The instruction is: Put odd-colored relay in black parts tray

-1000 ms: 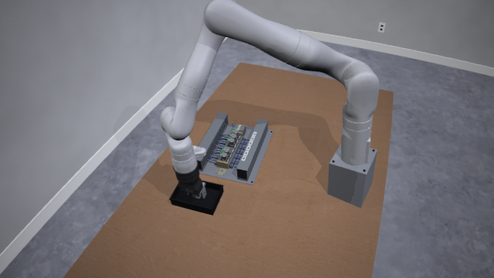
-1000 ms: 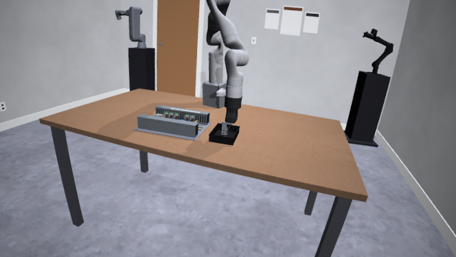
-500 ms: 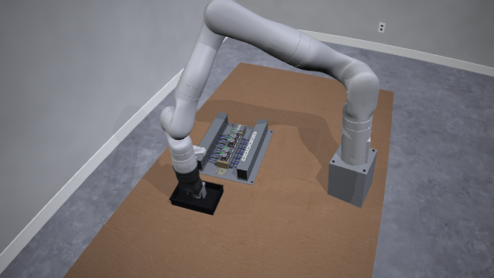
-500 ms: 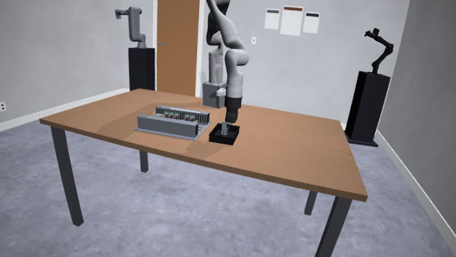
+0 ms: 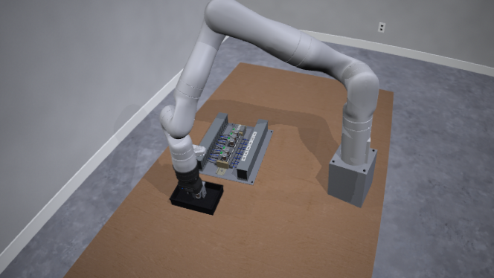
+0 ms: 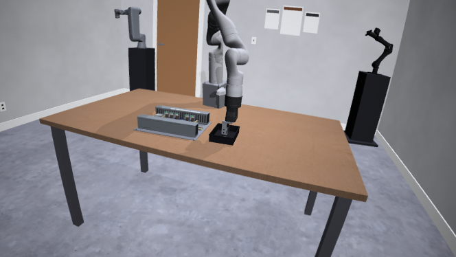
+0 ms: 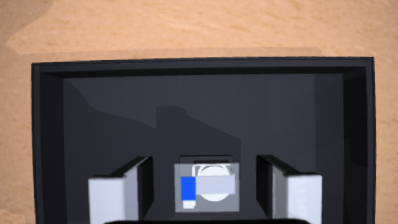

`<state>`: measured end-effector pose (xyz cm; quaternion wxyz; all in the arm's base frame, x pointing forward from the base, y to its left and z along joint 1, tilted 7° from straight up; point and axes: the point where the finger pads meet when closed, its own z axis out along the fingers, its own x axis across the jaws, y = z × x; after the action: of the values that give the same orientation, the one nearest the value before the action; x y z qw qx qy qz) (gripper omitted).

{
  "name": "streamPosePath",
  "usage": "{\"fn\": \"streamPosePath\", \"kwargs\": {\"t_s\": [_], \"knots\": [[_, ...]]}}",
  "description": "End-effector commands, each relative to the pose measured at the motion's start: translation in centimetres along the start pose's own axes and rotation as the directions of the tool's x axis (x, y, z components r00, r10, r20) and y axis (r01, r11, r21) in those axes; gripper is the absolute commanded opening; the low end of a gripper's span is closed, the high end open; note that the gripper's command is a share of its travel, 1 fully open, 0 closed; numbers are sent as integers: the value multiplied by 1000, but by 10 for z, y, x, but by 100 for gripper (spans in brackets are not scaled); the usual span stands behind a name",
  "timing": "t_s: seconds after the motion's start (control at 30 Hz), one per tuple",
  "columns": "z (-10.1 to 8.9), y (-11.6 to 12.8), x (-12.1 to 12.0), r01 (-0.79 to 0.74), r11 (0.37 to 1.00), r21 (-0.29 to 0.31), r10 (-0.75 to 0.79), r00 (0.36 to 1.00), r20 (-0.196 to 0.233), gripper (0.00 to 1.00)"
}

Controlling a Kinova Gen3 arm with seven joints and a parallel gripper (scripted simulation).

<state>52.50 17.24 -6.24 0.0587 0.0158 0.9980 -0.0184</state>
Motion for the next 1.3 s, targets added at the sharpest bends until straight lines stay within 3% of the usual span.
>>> {"fn": "streamPosePath", "kwargs": {"t_s": [0.0, 1.27], "knots": [[-2, 0, -1, 0, 1000, -1, 0, 1000, 2, 98], [-17, 0, -1, 0, 1000, -1, 0, 1000, 2, 98]]}}
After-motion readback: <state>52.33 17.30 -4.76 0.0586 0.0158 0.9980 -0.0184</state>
